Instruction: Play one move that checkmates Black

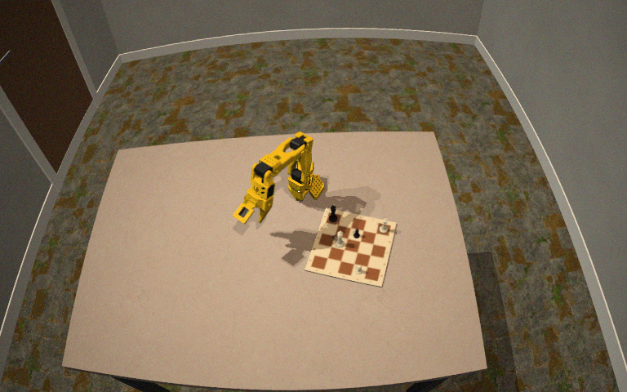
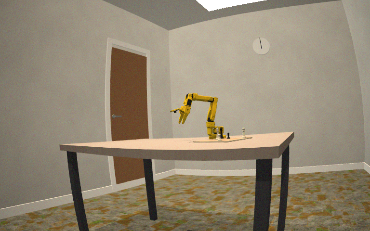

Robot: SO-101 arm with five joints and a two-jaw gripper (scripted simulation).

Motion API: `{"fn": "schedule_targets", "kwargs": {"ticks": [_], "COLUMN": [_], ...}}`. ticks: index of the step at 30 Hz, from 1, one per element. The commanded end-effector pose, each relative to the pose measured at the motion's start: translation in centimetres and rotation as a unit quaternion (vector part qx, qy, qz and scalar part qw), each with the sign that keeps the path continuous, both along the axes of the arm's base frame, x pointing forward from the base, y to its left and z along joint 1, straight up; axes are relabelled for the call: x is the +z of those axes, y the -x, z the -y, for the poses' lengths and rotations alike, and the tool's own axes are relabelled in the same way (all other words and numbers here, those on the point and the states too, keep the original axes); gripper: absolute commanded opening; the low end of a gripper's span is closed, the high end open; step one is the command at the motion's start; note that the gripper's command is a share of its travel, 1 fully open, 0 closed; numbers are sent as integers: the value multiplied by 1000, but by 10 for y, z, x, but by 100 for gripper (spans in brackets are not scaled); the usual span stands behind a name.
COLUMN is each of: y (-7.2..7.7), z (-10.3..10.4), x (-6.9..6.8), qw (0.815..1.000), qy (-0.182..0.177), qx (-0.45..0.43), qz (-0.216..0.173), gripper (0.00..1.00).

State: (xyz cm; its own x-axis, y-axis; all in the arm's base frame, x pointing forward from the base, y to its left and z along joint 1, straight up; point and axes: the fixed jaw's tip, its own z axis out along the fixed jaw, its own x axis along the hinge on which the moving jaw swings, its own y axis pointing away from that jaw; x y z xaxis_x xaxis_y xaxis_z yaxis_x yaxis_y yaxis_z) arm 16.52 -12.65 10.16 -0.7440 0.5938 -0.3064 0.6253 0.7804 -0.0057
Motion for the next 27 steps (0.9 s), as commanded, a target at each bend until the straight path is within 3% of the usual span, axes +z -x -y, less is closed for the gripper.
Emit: {"fn": "schedule_targets", "kwargs": {"ticks": [1, 12, 27], "y": [17, 33, 34], "z": [13, 24, 25], "x": [2, 2, 2], "qw": [999, 996, 996], "qy": [-2, -7, -8], "qx": [-42, -89, -92], "qz": [-6, -11, -11], "gripper": [38, 40, 40]}}
